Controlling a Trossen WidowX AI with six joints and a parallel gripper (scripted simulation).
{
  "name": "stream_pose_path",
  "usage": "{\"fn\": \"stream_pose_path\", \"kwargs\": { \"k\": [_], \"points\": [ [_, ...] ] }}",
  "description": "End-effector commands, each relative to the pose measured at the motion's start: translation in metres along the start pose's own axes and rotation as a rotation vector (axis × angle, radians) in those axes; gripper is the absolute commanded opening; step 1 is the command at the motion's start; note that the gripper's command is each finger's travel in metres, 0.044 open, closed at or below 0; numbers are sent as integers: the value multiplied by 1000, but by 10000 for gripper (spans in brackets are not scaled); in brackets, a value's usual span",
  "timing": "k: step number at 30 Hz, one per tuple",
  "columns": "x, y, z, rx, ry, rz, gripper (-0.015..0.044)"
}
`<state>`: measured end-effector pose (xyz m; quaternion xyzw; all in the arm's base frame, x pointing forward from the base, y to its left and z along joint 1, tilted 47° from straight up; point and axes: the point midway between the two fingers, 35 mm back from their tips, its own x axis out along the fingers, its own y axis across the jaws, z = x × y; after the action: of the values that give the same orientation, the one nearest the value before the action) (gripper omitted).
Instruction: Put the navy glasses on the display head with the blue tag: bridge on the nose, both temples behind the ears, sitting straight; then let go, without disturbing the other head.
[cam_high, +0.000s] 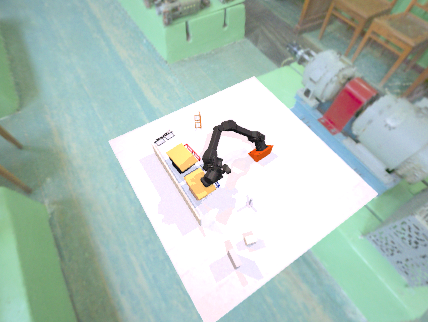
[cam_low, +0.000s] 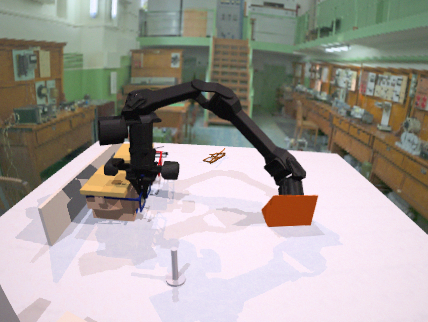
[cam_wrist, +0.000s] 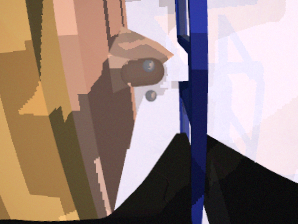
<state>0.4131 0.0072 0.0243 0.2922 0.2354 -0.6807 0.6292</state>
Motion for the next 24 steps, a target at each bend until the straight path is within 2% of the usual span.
{"fn": "stream_pose_path", "kwargs": {
  "k": [1,18,22,24],
  "points": [
    [0,0,1,-4,-5,3,0],
    [5,1,1,-4,-5,3,0],
    [4,1,0,2,2,1,105],
    [4,1,0,2,2,1,107]
  ]
}}
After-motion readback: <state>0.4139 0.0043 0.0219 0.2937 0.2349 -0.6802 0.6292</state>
